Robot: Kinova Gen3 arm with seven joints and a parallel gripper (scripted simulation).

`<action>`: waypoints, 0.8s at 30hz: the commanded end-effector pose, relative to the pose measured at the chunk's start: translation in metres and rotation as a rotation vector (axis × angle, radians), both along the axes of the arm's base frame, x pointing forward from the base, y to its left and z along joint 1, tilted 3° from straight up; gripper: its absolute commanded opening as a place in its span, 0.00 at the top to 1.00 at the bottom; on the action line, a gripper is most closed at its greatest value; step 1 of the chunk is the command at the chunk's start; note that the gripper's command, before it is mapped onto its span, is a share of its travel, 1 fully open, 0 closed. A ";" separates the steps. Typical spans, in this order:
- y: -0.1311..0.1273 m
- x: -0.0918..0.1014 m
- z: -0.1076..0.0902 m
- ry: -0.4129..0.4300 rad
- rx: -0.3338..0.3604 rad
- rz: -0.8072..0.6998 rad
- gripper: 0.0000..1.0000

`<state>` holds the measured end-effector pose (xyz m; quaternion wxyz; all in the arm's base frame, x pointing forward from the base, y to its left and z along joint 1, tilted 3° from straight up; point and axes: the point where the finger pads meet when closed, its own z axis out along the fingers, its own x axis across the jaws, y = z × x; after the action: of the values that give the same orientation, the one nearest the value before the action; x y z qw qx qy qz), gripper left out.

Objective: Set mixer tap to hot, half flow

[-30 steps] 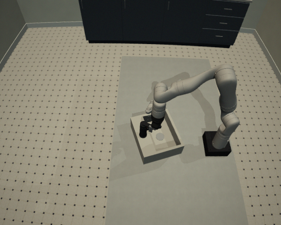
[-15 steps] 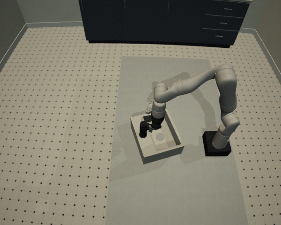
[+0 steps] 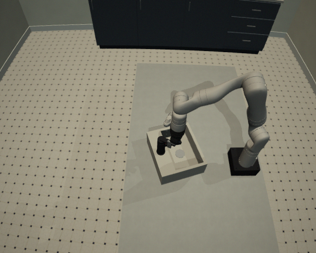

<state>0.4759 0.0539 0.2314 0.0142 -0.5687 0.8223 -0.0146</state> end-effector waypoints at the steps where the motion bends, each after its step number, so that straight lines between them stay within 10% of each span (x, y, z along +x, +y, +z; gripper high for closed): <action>1: -0.001 0.001 0.010 -0.007 -0.002 0.006 0.00; 24: 0.000 -0.002 0.061 -0.007 -0.002 0.007 0.00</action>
<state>0.4736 0.0542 0.2843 0.0138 -0.5743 0.8184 -0.0140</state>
